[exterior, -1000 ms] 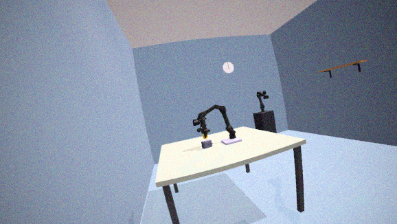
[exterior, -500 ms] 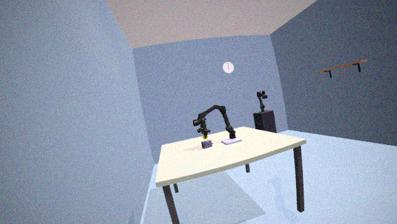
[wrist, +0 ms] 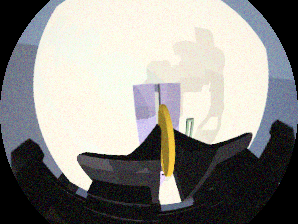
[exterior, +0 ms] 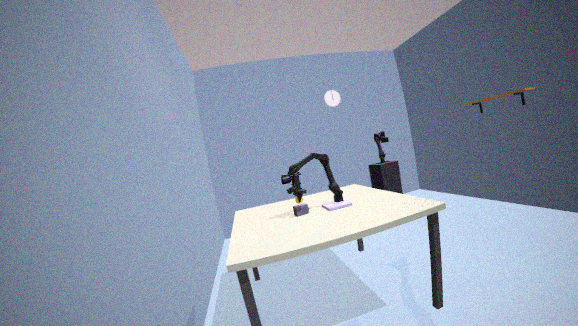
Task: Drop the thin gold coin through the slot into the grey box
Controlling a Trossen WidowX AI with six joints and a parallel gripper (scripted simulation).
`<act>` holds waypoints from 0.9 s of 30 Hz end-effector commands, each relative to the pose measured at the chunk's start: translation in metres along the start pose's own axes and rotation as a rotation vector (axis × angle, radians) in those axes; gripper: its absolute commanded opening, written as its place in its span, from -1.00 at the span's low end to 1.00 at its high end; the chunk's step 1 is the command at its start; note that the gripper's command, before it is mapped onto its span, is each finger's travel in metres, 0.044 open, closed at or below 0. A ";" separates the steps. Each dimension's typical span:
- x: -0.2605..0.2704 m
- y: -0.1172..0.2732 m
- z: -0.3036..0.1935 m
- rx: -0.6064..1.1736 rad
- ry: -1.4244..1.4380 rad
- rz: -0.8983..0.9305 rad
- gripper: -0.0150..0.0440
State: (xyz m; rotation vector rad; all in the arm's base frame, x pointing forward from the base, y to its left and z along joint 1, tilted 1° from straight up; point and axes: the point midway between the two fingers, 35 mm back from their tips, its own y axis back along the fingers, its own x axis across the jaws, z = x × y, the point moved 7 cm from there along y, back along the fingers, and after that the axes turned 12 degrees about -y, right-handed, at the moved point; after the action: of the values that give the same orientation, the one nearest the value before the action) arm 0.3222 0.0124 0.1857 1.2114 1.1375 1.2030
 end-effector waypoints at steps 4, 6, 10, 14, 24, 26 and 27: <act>0.000 -0.004 0.000 0.003 -0.006 0.000 -0.49; 0.000 -0.005 0.000 0.003 -0.005 0.000 -0.49; 0.000 -0.006 0.000 0.003 -0.004 0.000 -0.49; 0.000 -0.007 0.000 0.003 -0.003 0.000 -0.49; 0.000 -0.007 0.000 0.000 -0.001 0.000 -0.14; 0.000 -0.007 0.000 0.000 -0.001 0.000 0.04; 0.000 -0.007 0.000 0.000 -0.001 0.000 0.05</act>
State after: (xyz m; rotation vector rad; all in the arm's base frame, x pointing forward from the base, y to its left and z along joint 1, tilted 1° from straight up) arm 0.3224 0.0125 0.1781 1.2125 1.1368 1.2022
